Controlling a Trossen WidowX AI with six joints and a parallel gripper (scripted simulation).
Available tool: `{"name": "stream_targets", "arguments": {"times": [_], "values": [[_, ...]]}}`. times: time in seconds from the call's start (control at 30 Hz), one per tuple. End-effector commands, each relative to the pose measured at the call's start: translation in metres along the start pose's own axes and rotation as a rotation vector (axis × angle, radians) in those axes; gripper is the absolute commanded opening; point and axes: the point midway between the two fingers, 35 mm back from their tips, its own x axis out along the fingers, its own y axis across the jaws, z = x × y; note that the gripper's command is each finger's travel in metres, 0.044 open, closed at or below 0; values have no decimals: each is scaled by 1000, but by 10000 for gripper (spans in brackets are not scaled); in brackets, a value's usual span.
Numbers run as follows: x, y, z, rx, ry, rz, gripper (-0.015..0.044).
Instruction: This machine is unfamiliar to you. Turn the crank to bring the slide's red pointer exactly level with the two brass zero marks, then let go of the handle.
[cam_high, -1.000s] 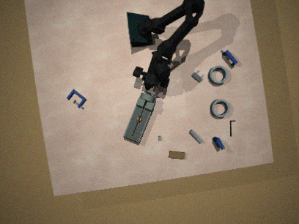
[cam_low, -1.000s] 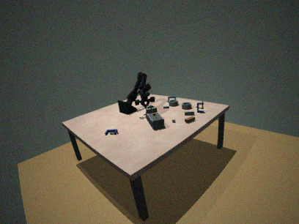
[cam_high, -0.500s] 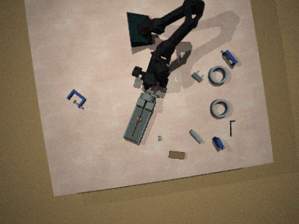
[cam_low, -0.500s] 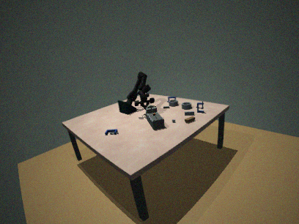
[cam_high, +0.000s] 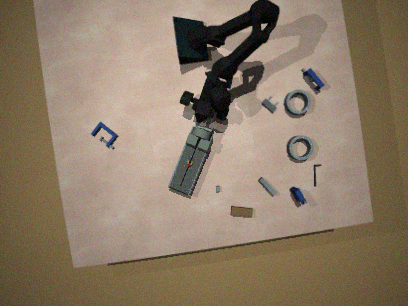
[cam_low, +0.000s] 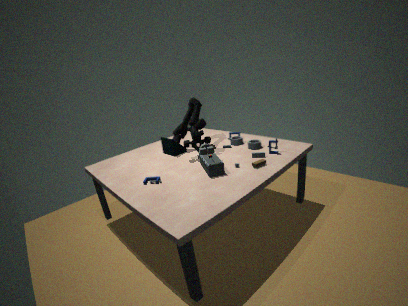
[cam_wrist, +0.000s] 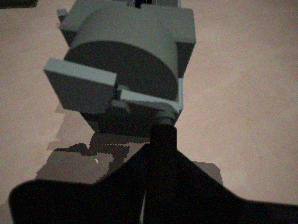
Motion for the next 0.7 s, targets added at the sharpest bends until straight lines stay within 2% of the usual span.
{"name": "stream_targets", "arguments": {"times": [0.0,0.67], "values": [[7,2,-7,0,10,-3,0],[17,22,-18,1,10,-1,0]]}}
